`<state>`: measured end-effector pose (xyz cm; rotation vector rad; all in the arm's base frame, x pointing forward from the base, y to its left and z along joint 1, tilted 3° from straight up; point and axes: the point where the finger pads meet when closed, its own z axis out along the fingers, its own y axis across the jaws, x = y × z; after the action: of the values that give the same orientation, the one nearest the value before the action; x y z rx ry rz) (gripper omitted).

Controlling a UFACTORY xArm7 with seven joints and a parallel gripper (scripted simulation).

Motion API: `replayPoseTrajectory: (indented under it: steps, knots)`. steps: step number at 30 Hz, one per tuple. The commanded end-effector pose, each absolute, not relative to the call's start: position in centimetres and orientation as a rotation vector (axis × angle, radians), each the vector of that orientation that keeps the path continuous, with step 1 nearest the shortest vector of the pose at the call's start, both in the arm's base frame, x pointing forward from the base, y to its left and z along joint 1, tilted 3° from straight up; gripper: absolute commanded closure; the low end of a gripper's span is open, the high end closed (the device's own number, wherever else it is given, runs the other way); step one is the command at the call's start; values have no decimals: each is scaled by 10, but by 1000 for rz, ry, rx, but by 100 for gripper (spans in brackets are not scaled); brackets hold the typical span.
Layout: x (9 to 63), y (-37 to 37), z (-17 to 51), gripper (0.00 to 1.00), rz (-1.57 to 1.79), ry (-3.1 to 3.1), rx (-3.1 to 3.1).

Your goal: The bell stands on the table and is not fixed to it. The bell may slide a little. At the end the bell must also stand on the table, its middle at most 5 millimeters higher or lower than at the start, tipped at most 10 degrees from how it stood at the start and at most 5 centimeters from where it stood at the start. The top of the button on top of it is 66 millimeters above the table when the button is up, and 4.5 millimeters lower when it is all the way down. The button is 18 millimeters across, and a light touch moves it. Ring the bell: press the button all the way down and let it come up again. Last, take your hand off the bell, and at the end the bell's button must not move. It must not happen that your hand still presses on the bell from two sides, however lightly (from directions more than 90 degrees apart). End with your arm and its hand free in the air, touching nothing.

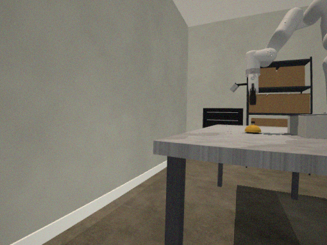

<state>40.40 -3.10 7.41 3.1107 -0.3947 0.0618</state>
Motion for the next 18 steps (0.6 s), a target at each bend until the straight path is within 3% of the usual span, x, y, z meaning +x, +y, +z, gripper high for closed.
replayPoseTrajectory:
  steps: [1,18]
  knots:
    - [404,-32,71,0,70,-406,3109]
    - [402,-33,63,0,74,-426,3106]
